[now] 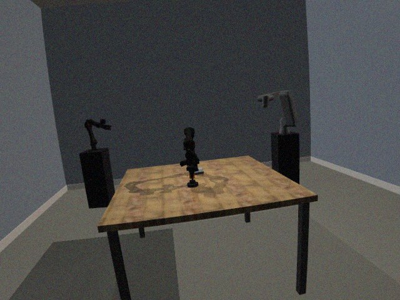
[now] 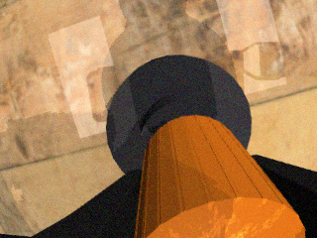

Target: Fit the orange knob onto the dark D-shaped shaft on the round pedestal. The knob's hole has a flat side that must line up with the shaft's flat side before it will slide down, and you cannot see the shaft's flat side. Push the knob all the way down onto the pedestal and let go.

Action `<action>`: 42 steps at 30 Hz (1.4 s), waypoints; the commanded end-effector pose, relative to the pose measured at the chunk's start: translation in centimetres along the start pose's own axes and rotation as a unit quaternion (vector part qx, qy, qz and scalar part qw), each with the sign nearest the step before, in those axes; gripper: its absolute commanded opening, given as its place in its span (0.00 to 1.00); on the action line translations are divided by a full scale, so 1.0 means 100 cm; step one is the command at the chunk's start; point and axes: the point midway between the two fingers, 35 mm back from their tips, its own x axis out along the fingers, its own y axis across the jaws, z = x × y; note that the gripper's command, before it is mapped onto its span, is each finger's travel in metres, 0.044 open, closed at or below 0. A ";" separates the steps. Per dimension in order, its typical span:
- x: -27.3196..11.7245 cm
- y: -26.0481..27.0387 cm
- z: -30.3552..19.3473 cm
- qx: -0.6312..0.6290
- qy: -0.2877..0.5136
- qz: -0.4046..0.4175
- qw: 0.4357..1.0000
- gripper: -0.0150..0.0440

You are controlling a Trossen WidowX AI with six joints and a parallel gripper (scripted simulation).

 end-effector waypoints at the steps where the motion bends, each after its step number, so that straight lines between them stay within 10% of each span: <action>1: -0.004 0.003 0.000 0.015 0.000 0.004 1.000 0.25; 42: 0.004 0.002 0.000 0.107 0.000 0.004 0.994 0.25</action>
